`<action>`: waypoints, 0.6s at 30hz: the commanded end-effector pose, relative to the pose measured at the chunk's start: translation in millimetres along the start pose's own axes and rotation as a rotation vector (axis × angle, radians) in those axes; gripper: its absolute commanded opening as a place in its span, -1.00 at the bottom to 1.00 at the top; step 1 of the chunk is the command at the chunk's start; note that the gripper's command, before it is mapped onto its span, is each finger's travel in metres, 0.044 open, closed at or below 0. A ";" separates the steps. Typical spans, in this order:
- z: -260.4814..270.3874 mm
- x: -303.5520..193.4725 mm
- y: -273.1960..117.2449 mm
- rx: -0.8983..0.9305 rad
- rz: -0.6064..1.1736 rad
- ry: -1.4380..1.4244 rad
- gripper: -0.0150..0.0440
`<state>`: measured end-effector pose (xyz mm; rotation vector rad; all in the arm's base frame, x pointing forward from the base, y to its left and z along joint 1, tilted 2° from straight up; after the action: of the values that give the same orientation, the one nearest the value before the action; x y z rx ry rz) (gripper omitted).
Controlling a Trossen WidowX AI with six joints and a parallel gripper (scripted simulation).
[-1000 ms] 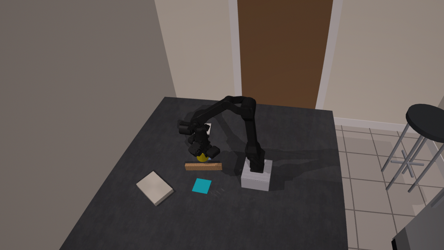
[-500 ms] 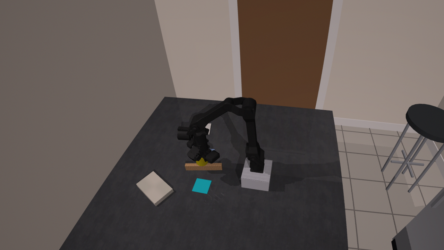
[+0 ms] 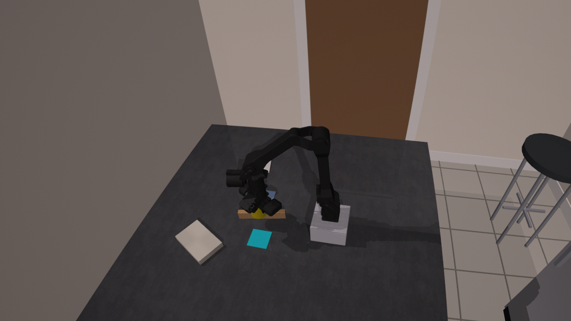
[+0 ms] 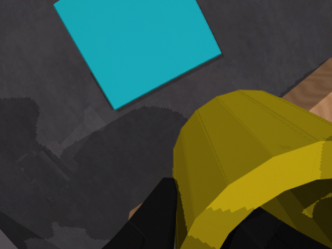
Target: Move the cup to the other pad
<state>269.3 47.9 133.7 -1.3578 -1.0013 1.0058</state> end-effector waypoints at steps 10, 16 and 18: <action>11.7 21.9 -1.6 0.003 -0.005 0.005 -0.49; 17.4 32.4 -2.3 0.003 -0.006 0.005 -0.49; 19.3 35.9 -2.5 0.003 -0.006 0.005 -0.49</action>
<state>260.9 82.9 134.1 -1.3538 -1.0005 1.0055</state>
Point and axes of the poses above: the point midway between the two fingers, 35 mm back from their tips, its own y axis out along the fingers, its own z axis across the jaws, x = y × z, the point moved 8 cm from there along -y, back along the fingers, and after that the axes turned 14 degrees about -y, right-handed, at the moved point
